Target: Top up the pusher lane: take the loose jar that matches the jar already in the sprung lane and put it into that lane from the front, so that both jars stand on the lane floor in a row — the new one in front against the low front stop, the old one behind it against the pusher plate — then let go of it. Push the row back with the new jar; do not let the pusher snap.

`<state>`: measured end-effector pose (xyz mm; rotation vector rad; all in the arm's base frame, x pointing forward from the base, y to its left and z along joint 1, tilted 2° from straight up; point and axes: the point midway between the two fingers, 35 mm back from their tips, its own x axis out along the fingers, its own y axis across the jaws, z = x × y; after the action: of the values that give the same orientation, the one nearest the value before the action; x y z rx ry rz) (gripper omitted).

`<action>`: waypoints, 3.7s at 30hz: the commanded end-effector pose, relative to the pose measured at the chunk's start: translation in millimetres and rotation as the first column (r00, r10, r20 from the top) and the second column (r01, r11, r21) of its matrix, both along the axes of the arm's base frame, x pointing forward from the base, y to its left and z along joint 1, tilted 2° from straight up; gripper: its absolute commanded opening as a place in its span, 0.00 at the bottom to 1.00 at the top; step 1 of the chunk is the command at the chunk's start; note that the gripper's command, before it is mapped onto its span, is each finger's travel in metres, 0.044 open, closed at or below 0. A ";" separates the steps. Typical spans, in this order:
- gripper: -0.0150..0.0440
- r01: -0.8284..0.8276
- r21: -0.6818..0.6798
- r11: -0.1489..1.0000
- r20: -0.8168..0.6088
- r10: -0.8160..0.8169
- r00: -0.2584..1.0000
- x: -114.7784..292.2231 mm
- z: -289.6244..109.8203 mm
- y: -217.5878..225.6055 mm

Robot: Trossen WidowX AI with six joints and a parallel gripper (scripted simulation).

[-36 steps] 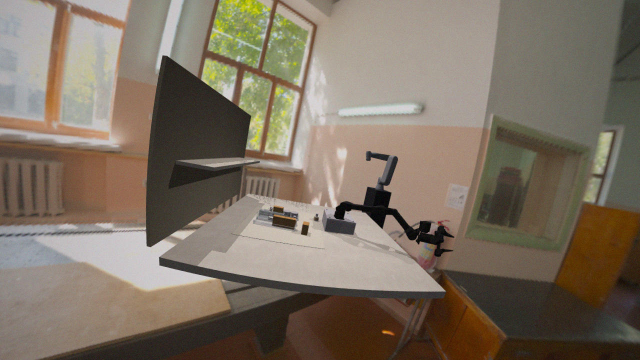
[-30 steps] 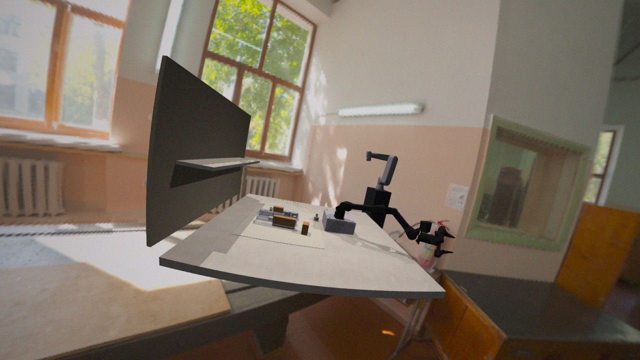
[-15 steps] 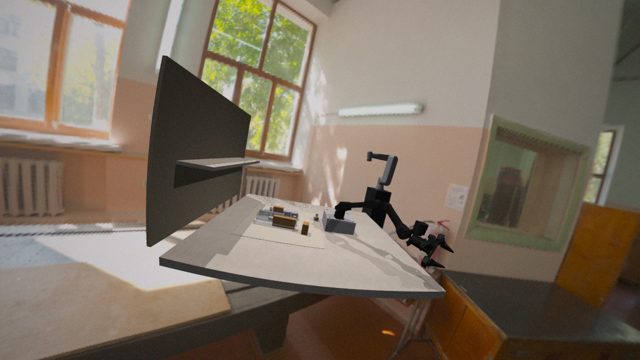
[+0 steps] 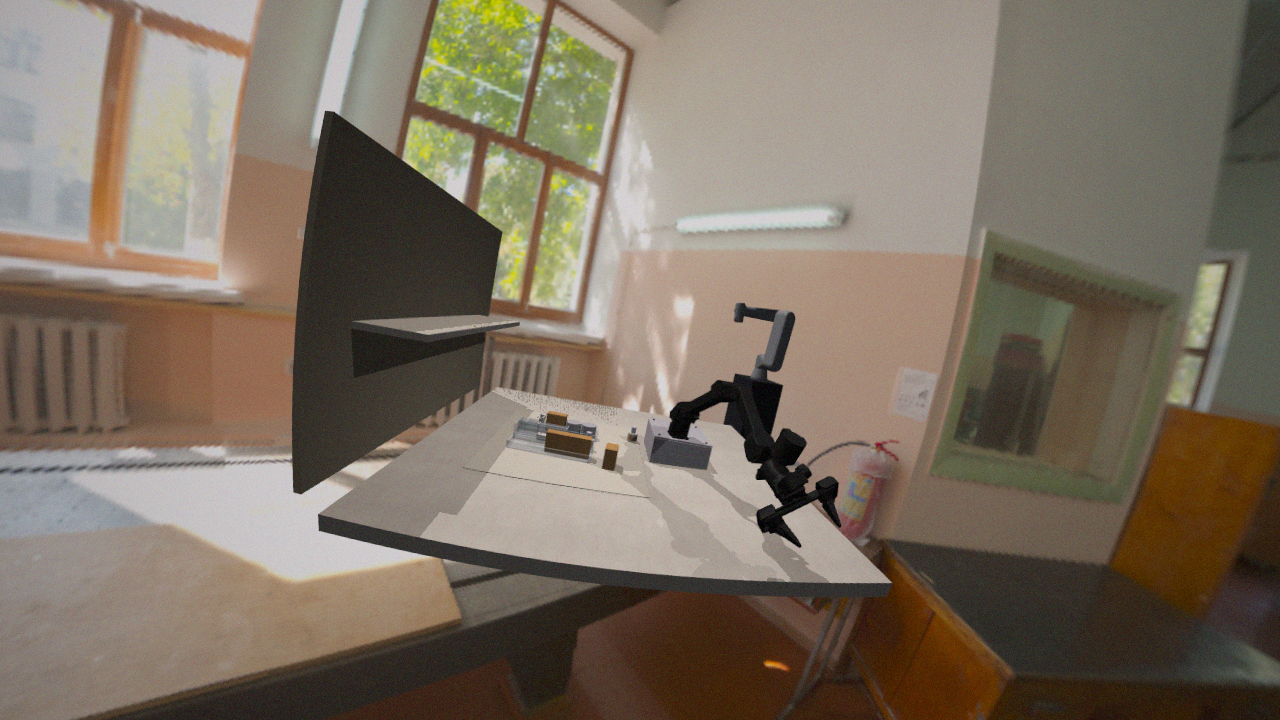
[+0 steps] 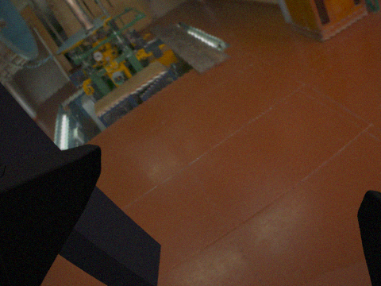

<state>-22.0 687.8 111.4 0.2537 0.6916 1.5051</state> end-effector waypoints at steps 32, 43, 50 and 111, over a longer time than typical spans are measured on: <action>1.00 0.664 -0.483 0.571 0.396 -0.534 0.747 466.9 -24.4 -373.9; 1.00 0.695 -0.651 0.304 0.428 -0.609 0.668 482.3 -38.7 -574.0; 1.00 0.639 -0.755 0.145 0.405 -0.664 0.629 442.5 -48.2 -695.5; 1.00 0.252 -0.967 0.042 0.065 -0.914 0.401 141.5 -152.8 -863.1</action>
<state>122.7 -179.2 -34.1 0.1436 1.5748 -0.1506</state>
